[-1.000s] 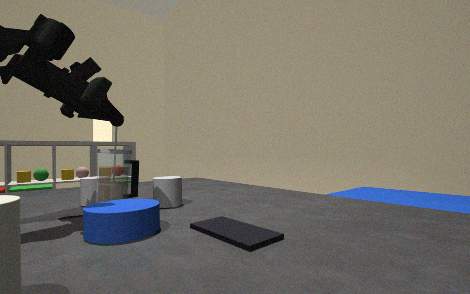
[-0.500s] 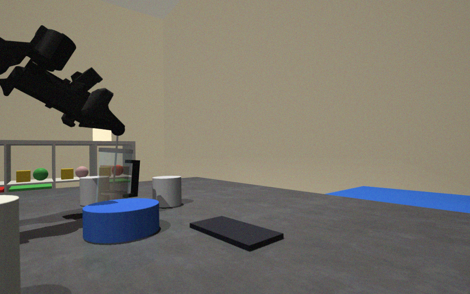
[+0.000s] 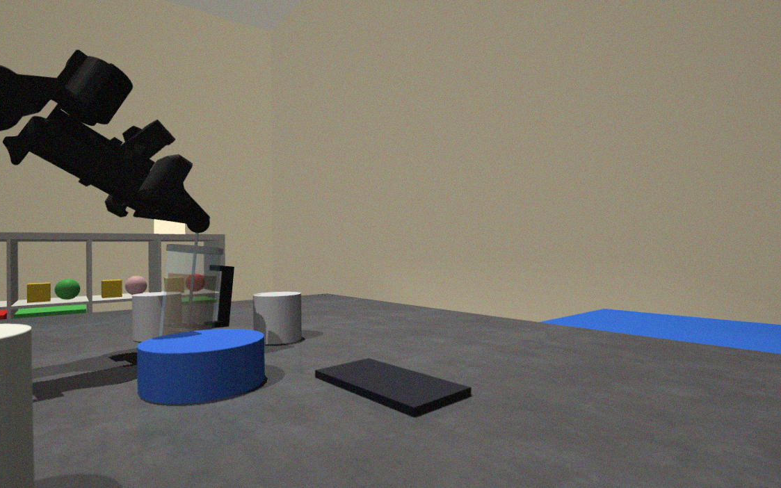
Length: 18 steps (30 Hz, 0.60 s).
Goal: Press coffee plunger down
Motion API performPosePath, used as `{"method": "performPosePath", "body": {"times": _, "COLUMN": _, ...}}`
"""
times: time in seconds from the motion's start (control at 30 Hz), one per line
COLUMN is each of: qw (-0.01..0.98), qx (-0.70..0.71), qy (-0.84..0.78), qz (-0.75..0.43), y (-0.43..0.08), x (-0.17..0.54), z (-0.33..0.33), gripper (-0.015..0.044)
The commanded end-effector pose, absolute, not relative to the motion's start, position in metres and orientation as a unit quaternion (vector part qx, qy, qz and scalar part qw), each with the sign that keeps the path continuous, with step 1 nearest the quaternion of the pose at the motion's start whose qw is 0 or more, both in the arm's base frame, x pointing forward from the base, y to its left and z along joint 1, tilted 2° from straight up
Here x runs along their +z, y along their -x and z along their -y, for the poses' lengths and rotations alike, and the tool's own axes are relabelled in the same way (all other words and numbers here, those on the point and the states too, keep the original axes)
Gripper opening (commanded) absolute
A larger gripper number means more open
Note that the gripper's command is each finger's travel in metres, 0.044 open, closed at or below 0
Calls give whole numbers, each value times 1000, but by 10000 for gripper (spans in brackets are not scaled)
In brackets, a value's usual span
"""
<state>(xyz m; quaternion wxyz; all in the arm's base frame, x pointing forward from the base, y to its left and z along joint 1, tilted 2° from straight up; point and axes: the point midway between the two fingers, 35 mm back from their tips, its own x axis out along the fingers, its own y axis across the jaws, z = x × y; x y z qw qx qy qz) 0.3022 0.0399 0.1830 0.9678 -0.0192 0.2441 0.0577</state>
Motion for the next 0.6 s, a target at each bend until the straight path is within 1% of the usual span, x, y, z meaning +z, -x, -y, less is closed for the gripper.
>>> {"method": "performPosePath", "body": {"times": 0.0, "qw": 964, "qx": 59, "qy": 24, "qz": -258, "y": -302, "x": 174, "z": -40, "gripper": 125}}
{"method": "performPosePath", "body": {"times": 0.57, "qw": 964, "qx": 59, "qy": 24, "qz": -258, "y": -304, "x": 175, "z": -40, "gripper": 125}}
